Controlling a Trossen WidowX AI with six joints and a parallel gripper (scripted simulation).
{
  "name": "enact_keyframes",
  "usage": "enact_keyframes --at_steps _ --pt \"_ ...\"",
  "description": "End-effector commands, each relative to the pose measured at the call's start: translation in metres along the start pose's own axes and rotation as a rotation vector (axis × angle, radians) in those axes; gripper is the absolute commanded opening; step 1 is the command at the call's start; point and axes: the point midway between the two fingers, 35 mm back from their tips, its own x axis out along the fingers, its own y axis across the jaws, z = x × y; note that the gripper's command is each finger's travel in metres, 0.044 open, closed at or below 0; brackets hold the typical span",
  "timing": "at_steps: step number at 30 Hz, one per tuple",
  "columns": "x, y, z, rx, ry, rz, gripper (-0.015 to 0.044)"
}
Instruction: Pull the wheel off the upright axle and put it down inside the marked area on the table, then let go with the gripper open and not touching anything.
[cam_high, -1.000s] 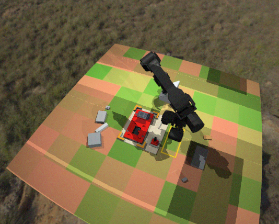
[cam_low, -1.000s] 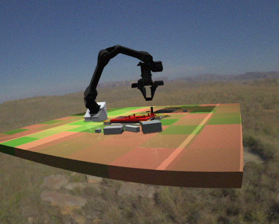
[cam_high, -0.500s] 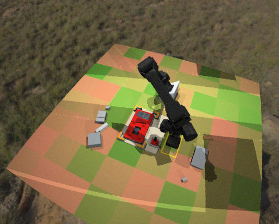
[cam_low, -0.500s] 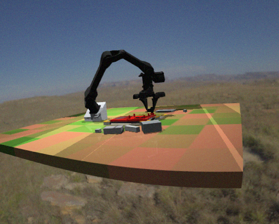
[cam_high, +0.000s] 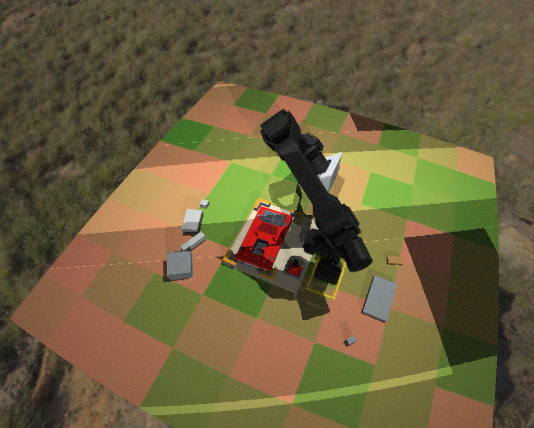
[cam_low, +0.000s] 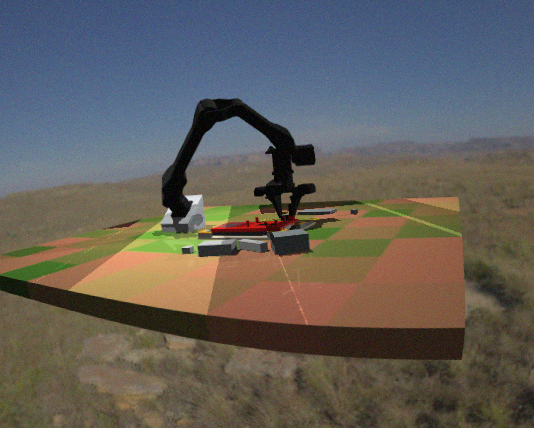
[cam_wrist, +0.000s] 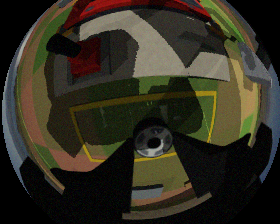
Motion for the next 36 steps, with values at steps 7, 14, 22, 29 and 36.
enact_keyframes --at_steps 7,14,22,29,36 --pt "-0.045 0.001 -0.001 -0.006 -0.001 0.000 0.0300" --pt "-0.062 -0.007 0.000 -0.016 -0.002 0.009 0.0352" --pt "-0.105 -0.082 0.034 -0.013 -0.003 -0.005 0.0440" --pt "-0.105 -0.082 0.034 -0.013 -0.003 -0.005 0.0440" --pt "-0.105 -0.082 0.034 -0.013 -0.003 -0.005 0.0440"
